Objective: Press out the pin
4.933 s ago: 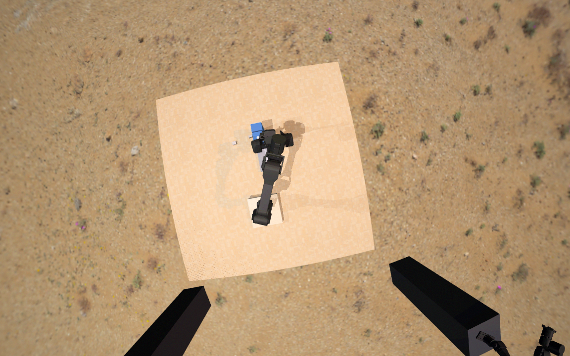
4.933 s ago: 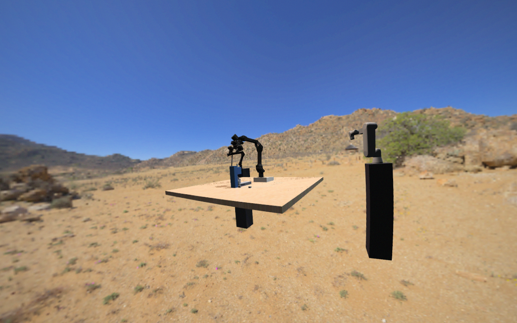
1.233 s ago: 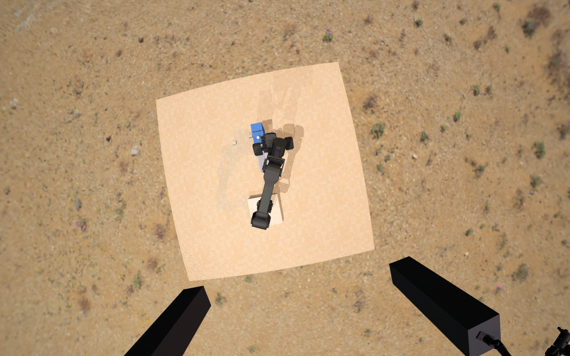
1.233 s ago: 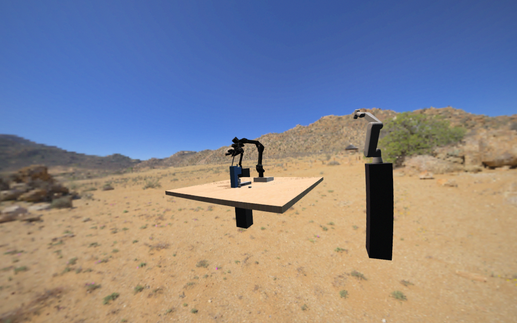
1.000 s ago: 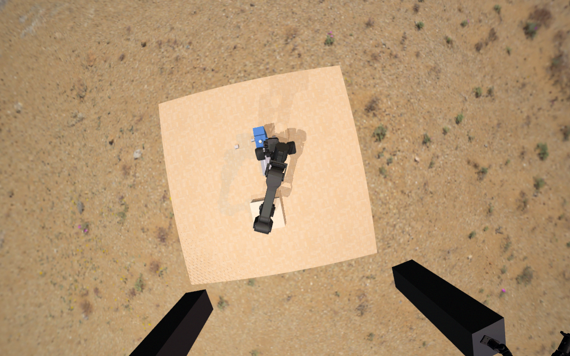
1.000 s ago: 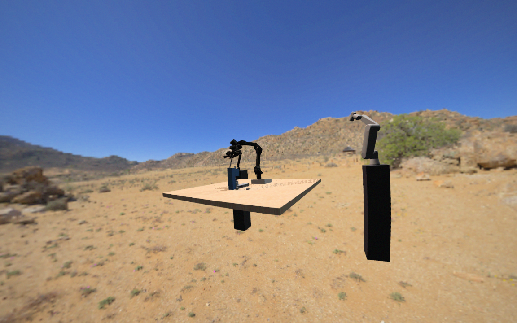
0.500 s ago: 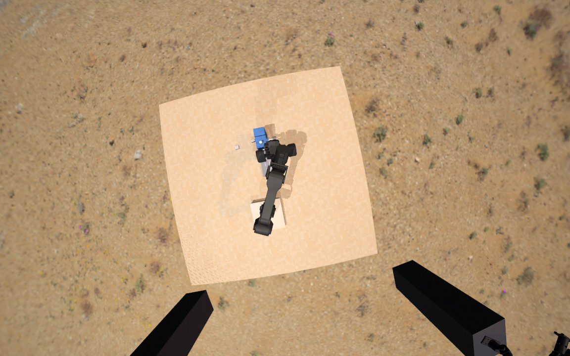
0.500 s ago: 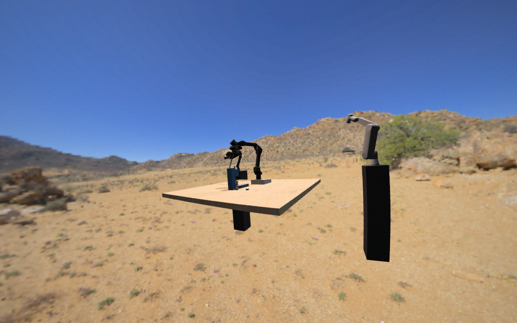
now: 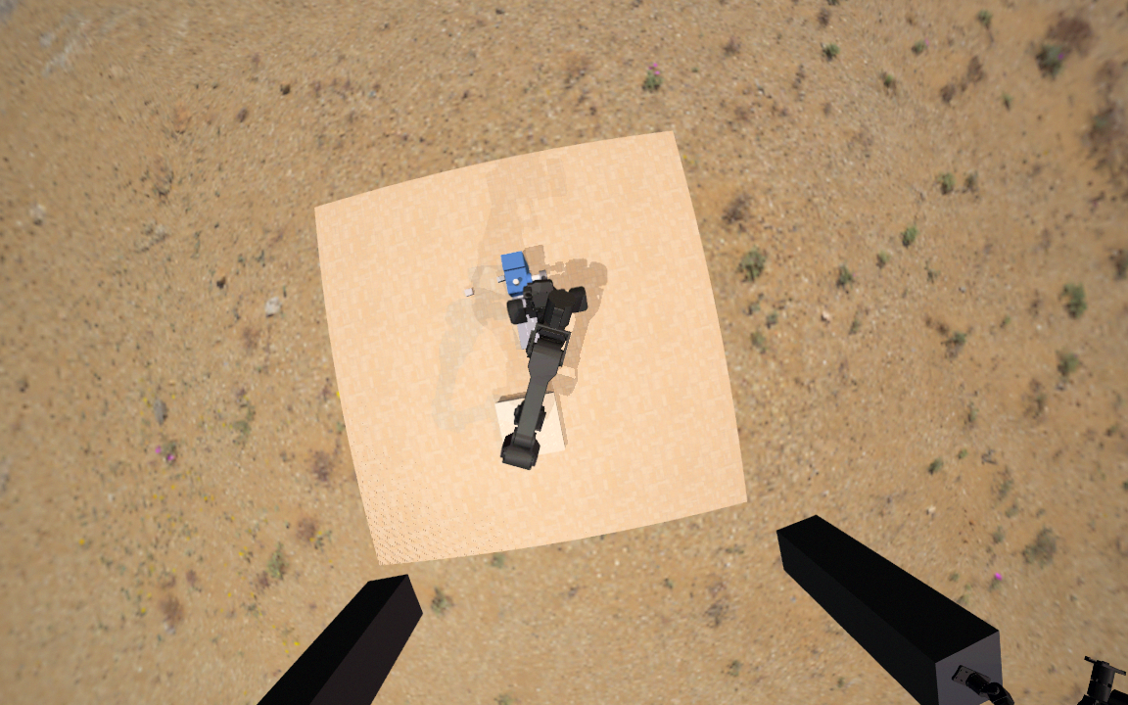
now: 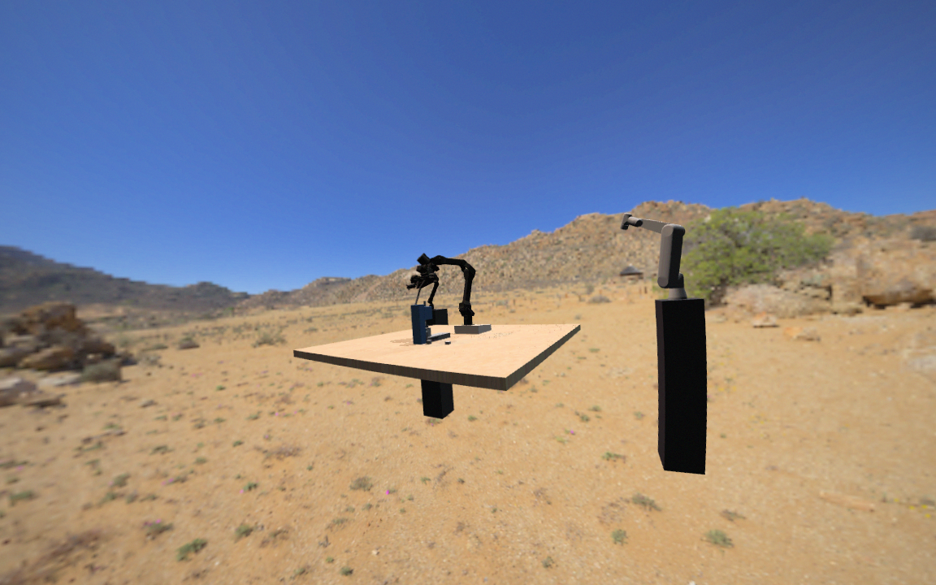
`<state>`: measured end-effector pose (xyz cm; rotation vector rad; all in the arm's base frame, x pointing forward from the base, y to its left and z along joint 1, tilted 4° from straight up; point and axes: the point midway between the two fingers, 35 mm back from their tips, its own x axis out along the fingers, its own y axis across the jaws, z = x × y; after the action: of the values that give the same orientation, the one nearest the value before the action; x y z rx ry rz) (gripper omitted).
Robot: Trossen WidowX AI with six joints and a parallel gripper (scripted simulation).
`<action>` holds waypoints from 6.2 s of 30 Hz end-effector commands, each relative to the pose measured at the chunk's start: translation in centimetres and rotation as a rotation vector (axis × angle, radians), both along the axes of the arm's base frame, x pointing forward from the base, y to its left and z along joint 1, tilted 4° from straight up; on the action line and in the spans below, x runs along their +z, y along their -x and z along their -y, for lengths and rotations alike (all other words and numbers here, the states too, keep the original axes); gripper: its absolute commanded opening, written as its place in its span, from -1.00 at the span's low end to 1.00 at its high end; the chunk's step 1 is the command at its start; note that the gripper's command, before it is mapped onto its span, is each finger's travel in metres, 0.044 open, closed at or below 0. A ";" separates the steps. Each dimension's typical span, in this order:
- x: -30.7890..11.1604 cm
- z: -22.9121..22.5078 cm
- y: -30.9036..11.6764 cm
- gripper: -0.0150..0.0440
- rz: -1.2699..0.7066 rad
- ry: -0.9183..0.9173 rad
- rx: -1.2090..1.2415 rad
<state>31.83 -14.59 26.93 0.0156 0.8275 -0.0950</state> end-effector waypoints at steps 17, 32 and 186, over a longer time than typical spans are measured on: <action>-0.7 -0.1 1.2 -0.49 -0.012 0.000 -0.002; -1.0 -0.1 1.8 -0.49 -0.012 0.000 -0.002; -5.8 -0.5 6.7 -0.49 -0.016 0.000 -0.002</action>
<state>25.73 -14.15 22.02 0.0052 0.8162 -0.0933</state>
